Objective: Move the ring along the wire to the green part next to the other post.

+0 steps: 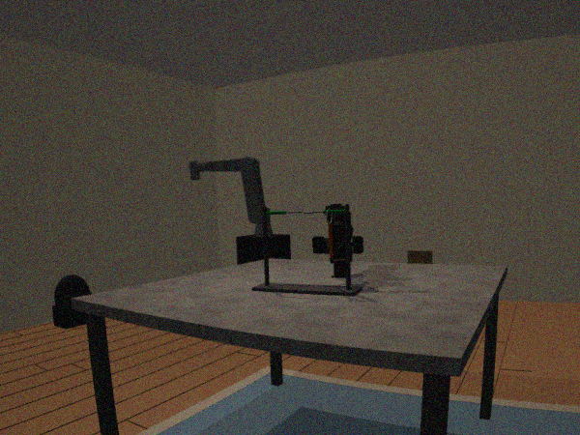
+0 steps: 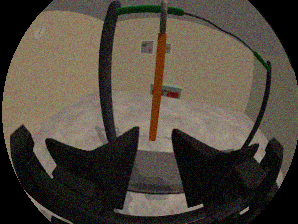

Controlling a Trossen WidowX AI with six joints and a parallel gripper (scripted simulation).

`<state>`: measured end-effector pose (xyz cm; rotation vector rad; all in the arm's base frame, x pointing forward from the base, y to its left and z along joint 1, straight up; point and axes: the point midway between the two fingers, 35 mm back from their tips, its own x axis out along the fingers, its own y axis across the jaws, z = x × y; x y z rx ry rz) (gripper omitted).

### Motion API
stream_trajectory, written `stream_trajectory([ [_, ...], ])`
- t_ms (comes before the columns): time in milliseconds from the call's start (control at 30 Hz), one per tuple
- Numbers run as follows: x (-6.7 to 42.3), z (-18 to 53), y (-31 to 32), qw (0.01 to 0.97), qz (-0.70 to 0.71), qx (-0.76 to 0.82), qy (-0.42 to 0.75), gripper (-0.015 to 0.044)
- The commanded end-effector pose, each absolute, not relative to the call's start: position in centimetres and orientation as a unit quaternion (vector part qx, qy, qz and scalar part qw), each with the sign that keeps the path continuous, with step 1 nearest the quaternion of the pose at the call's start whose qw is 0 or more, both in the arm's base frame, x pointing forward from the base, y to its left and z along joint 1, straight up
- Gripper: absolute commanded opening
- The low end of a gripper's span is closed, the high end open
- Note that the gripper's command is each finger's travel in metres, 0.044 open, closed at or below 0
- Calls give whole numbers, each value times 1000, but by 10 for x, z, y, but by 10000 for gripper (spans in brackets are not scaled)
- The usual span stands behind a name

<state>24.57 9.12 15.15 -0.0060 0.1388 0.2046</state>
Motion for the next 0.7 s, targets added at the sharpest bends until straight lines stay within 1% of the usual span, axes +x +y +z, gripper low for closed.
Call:
stream_trajectory([
  [0,245,152,91,992,102,-3,69,186],
  [300,210,158,84,992,102,-3,71,423],
  [333,206,158,83,992,102,-3,71,440],
  [433,197,157,79,992,102,-3,71,440],
  [667,197,157,79,992,102,-3,71,440],
])
